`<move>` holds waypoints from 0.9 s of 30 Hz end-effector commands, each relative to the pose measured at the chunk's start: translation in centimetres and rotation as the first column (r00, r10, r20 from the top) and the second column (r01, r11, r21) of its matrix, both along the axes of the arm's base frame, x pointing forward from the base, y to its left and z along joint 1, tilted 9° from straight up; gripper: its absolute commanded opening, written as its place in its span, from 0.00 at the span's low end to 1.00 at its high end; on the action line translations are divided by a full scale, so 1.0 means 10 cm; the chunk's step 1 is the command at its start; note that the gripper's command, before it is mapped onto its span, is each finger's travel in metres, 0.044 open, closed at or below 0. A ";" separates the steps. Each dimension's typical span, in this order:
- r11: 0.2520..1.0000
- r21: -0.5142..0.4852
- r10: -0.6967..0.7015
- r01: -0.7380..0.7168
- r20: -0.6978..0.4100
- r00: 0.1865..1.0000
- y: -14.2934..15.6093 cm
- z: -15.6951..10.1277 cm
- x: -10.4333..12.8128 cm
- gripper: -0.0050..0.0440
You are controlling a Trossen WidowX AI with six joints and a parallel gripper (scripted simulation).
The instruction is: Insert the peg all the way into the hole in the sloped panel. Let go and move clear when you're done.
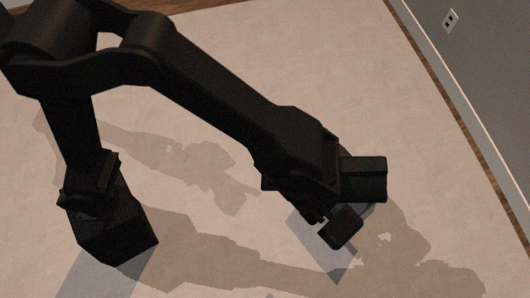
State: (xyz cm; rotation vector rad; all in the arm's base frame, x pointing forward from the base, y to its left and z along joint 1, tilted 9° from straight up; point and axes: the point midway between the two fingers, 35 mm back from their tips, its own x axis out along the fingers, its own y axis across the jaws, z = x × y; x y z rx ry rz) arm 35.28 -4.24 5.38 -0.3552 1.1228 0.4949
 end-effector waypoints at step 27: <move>0.994 0.099 -0.052 0.035 0.173 0.983 -0.05 0.12 0.03 0.10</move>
